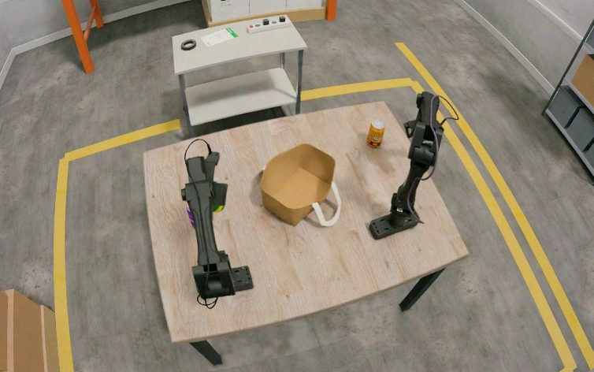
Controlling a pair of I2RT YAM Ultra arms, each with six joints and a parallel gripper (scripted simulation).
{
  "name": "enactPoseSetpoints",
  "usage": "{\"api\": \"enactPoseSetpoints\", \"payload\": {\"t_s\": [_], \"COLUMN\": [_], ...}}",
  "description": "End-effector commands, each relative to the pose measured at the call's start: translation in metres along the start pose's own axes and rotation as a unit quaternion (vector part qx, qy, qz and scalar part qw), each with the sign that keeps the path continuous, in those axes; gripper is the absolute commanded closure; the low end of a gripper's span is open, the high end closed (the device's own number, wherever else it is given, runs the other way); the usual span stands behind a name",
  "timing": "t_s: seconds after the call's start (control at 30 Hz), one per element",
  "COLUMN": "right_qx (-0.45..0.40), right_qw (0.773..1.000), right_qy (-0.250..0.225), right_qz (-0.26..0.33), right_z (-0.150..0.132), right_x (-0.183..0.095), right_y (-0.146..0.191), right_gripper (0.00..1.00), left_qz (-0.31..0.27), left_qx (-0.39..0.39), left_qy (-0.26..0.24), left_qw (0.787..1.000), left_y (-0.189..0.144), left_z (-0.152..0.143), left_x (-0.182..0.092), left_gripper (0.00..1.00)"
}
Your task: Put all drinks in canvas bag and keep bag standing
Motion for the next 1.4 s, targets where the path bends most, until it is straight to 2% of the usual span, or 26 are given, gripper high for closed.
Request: {"api": "enactPoseSetpoints", "payload": {"t_s": [0.0, 0.1, 0.2, 0.4, 0.5, 0.57, 0.67, 0.87, 1.1, 1.17, 1.23, 1.37], "right_qx": [0.001, 0.001, 0.001, 0.001, 0.001, 0.001, 0.001, 0.001, 0.001, 0.001, 0.001, 0.001], "right_qw": [1.000, 1.000, 1.000, 1.000, 1.000, 1.000, 1.000, 1.000, 1.000, 1.000, 1.000, 1.000], "right_qy": [-0.022, -0.022, -0.022, -0.022, -0.022, -0.022, -0.022, -0.022, -0.022, -0.022, -0.022, -0.022], "right_qz": [0.011, 0.011, 0.011, 0.011, 0.011, 0.011, 0.011, 0.011, 0.011, 0.011, 0.011, 0.011], "right_z": [-0.001, -0.001, -0.001, -0.001, -0.001, -0.001, -0.001, -0.001, -0.001, -0.001, -0.001, -0.001], "right_x": [-0.010, -0.010, -0.010, -0.010, -0.010, -0.010, -0.010, -0.010, -0.010, -0.010, -0.010, -0.010], "right_y": [-0.002, -0.002, -0.002, -0.002, -0.002, -0.002, -0.002, -0.002, -0.002, -0.002, -0.002, -0.002], "right_gripper": [0.00, 0.00, 0.00, 0.00, 0.00, 0.00, 0.00, 0.00, 0.00, 0.00, 0.00, 0.00], "left_qz": [0.028, 0.015, 0.026, 0.016, 0.011, 0.013, 0.013, 0.010, -0.002, 0.014, 0.000, 0.013], "left_qx": [-0.020, 0.000, -0.023, -0.020, -0.008, -0.010, -0.013, -0.009, -0.013, -0.025, -0.008, -0.026], "left_qy": [-0.053, -0.060, -0.056, -0.068, -0.071, -0.059, -0.077, -0.062, -0.082, -0.074, -0.067, -0.079], "left_qw": [0.998, 0.998, 0.998, 0.997, 0.997, 0.998, 0.997, 0.998, 0.997, 0.997, 0.998, 0.996], "left_y": [-0.002, -0.011, -0.012, -0.030, -0.026, -0.025, -0.025, -0.029, -0.029, -0.032, -0.039, -0.044], "left_z": [0.027, 0.031, 0.033, 0.047, 0.045, 0.046, 0.047, 0.047, 0.049, 0.053, 0.051, 0.060], "left_x": [-0.001, -0.005, 0.002, 0.002, -0.005, 0.001, -0.008, -0.002, -0.011, -0.002, 0.000, 0.001], "left_gripper": [0.30, 0.30, 0.30, 0.30, 0.30, 0.30, 0.30, 0.30, 0.30, 0.30, 0.30, 0.30]}}
Point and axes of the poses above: on each arm, the point where the finger pads meet when closed, its own x axis out along the fingers, its own y axis across the jaws, z = x × y, the point moved 4 cm from there along -x, back along the fingers, and after that the axes turned 8 degrees about -x, right-handed, at the moved point
